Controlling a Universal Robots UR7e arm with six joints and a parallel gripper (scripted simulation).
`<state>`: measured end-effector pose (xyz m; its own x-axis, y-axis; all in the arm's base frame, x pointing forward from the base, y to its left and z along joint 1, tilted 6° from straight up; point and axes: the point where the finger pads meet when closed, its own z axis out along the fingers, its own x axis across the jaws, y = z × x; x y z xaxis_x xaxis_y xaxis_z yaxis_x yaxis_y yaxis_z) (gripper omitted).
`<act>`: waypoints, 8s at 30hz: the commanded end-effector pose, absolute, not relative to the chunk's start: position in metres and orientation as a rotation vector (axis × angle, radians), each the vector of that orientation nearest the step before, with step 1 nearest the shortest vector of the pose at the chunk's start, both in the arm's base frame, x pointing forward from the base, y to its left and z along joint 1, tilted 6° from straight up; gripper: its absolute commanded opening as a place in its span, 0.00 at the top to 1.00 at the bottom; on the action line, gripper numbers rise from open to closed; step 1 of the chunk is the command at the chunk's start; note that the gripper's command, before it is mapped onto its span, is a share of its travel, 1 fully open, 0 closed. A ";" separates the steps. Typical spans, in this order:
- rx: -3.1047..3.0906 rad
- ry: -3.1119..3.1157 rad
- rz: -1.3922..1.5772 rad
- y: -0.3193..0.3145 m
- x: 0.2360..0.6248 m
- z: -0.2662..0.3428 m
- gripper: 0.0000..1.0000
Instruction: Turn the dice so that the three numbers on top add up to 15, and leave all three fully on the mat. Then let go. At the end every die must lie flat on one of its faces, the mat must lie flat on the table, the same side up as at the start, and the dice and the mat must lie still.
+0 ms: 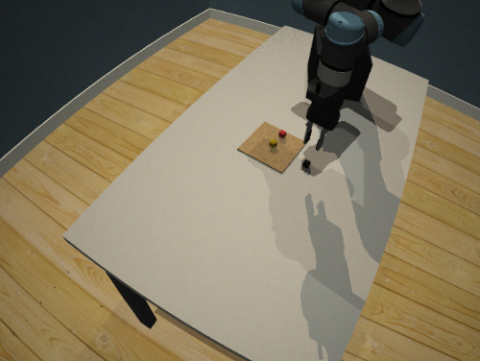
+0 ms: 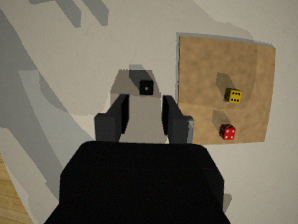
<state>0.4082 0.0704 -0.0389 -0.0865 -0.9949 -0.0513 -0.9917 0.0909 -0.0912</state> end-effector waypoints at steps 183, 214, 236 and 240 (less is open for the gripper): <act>-2.053 2.242 -0.055 0.073 0.417 -0.090 0.36; -2.053 2.242 -0.055 0.073 0.417 -0.090 0.36; -2.053 2.242 -0.055 0.073 0.417 -0.090 0.36; -2.053 2.242 -0.055 0.073 0.417 -0.090 0.36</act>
